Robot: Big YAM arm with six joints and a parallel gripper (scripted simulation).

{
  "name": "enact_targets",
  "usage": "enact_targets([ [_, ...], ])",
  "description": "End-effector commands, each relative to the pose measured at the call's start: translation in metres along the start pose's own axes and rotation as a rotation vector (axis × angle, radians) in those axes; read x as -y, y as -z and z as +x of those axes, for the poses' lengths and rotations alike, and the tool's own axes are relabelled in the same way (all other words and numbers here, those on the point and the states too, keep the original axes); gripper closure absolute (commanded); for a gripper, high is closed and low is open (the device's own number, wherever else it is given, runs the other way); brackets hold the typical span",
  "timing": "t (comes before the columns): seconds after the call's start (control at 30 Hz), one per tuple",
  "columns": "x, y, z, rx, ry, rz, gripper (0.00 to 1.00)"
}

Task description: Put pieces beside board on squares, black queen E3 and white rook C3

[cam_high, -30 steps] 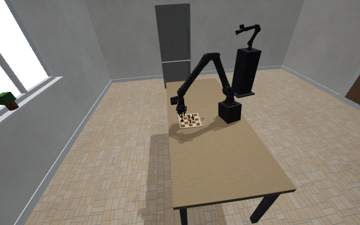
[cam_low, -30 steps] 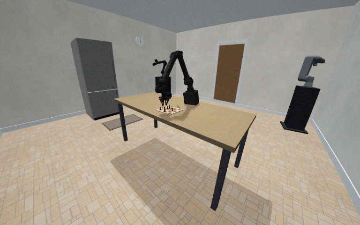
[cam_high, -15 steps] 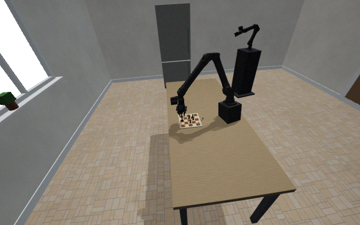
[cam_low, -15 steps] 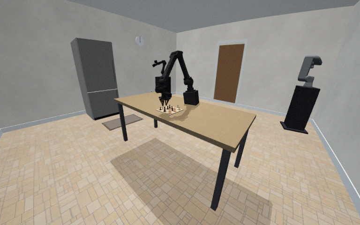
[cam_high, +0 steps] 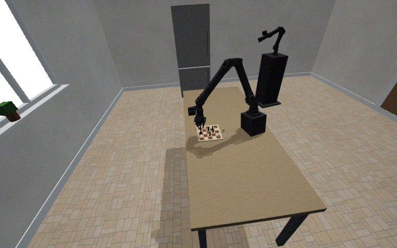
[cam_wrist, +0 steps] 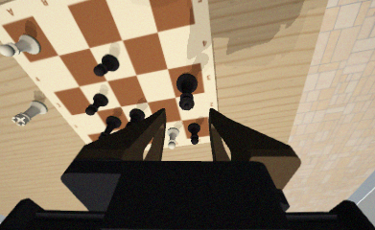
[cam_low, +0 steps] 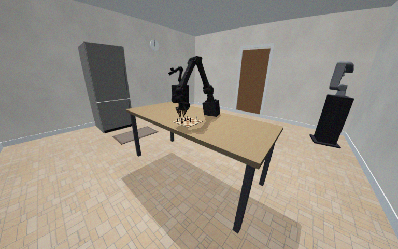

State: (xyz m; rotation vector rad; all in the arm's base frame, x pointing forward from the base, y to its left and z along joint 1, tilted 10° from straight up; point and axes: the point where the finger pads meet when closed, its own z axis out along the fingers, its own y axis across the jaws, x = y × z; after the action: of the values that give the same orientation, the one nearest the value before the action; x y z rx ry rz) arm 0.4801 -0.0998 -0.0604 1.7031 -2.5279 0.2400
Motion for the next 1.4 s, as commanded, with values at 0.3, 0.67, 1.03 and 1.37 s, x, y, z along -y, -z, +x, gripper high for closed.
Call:
enact_targets([
  [0.3, 0.01, 0.014, 0.008, 0.011, 0.0, 0.043, 0.6],
  [0.67, 0.014, 0.017, 0.007, 0.013, 0.002, 0.051, 0.6],
  [1.03, 0.014, 0.017, 0.007, 0.013, 0.002, 0.051, 0.6],
  [1.37, 0.014, 0.017, 0.007, 0.013, 0.002, 0.051, 0.6],
])
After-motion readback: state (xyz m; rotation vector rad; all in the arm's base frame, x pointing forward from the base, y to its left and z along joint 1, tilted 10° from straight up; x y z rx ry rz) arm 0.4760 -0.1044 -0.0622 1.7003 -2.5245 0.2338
